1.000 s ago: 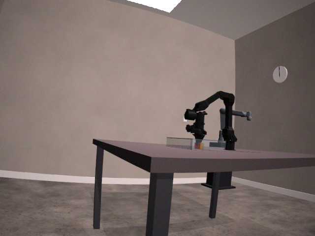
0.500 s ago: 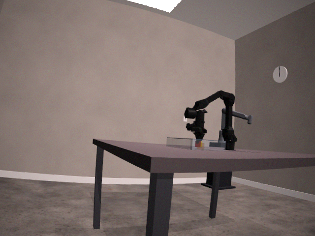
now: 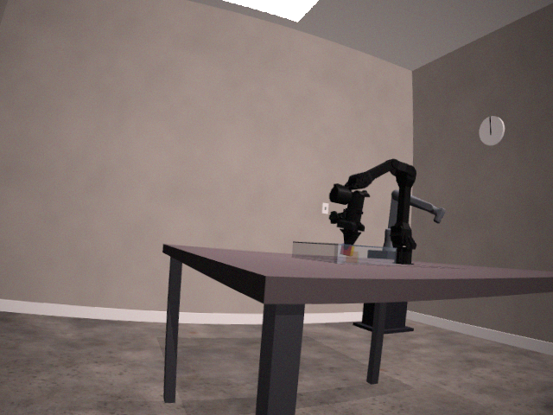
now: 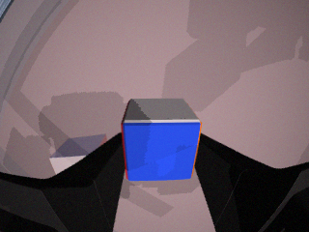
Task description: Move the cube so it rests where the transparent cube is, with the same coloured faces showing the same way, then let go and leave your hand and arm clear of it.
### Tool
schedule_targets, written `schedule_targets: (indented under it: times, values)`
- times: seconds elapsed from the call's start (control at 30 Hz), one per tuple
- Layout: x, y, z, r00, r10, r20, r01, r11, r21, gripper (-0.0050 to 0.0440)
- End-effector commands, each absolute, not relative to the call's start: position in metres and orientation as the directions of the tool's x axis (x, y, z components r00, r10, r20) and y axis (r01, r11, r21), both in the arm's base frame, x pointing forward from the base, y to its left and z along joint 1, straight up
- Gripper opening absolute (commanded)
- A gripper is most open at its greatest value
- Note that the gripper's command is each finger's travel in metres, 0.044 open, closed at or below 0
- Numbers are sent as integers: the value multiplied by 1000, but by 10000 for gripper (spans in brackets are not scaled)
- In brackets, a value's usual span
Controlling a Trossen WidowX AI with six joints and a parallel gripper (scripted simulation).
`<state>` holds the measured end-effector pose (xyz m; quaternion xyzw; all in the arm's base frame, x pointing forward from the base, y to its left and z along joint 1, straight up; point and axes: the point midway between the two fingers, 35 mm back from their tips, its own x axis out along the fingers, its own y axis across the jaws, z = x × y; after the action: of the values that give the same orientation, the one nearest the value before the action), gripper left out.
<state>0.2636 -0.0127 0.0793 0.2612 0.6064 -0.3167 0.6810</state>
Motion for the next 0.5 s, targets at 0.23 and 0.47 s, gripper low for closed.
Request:
schedule_targets:
  times: [0.23, 0.47]
  values:
    - [266, -11, 83, 246, -288, -925, 751, 661, -6, 0]
    - [265, -9, 84, 345, -373, -862, 756, 655, 19, 0]
